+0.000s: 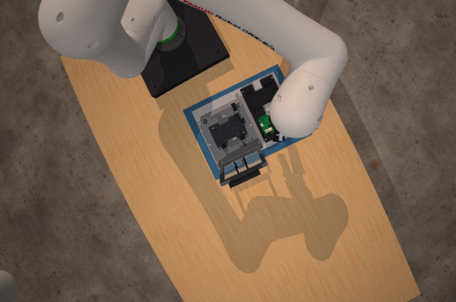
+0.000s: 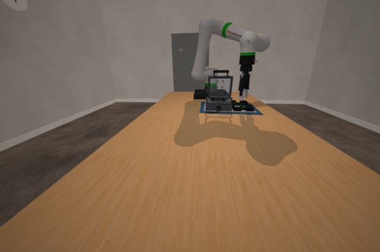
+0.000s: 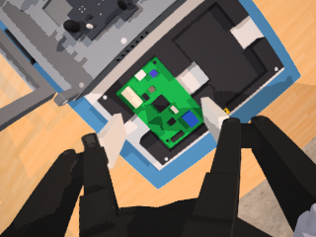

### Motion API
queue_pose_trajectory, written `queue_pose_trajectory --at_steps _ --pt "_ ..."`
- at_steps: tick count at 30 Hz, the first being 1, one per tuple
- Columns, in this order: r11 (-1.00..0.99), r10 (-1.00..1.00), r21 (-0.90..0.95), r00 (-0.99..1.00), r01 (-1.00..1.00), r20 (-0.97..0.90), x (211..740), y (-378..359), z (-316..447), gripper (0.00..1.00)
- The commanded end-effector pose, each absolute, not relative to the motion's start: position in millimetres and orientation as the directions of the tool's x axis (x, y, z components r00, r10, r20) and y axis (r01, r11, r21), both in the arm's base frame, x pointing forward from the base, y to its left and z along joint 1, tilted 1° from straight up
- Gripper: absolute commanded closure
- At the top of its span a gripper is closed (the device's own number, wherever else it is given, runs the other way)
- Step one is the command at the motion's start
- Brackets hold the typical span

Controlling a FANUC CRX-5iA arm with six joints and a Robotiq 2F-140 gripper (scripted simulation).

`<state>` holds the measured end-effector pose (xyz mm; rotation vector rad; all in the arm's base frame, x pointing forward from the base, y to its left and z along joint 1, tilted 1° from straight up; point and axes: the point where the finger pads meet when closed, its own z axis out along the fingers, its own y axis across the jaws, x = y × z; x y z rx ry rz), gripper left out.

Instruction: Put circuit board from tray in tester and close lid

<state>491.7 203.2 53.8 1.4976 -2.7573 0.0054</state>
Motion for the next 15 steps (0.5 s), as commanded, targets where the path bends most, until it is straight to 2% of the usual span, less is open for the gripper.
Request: queue_pose_trajectory --at_steps 1,9,15 --pt "0.428 -0.904 0.009 -0.428 -0.904 0.001 491.9 203.2 54.0 0.42" --pt "0.143 -0.99 0.009 -0.143 -0.99 -0.002 491.9 203.2 54.0 0.42" --pt "0.053 -0.999 0.008 -0.053 -0.999 -0.003 491.9 203.2 54.0 0.42"
